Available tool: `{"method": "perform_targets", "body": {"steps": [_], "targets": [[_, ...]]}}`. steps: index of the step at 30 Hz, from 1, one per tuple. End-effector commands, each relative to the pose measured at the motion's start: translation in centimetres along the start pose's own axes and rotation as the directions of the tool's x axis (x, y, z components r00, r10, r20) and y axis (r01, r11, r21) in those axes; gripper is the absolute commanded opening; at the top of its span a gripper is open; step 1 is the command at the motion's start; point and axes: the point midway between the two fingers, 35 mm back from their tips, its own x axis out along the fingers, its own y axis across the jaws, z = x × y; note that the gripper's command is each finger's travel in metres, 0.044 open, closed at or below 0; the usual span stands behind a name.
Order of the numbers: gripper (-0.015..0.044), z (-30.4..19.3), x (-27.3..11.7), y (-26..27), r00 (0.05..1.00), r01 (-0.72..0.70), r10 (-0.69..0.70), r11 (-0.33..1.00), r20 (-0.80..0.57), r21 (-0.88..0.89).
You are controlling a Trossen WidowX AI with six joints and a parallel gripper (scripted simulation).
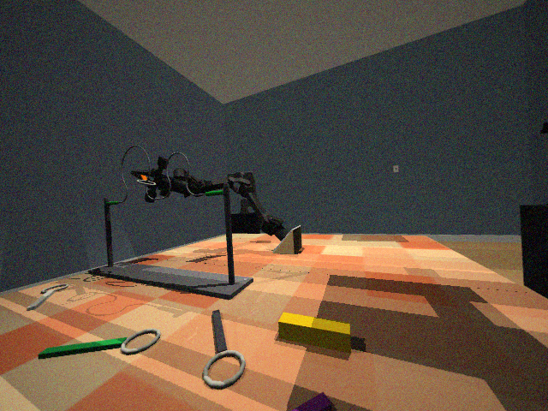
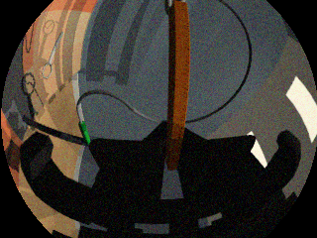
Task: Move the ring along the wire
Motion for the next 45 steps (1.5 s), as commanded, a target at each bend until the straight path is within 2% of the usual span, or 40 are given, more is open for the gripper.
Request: {"method": "perform_targets", "body": {"steps": [1, 8, 22, 33, 45], "targets": [[-0.015, 0.1, -0.3, 0.8, 1.0, -0.019, 0.019, 0.999, -0.016, 0.041], [-0.015, 0.4, -1.5, 3.1, 0.991, -0.08, 0.096, 0.983, -0.092, 0.168], [-0.015, 2.1, -2.9, 7.6, 0.962, -0.198, 0.262, 0.868, -0.081, 0.456], [-0.015, 4.4, -4.4, 10.6, 0.922, -0.272, 0.386, 0.702, -0.03, 0.659], [-0.015, 7.7, -6.2, 13.0, 0.866, -0.32, 0.496, 0.462, 0.059, 0.827]]}}
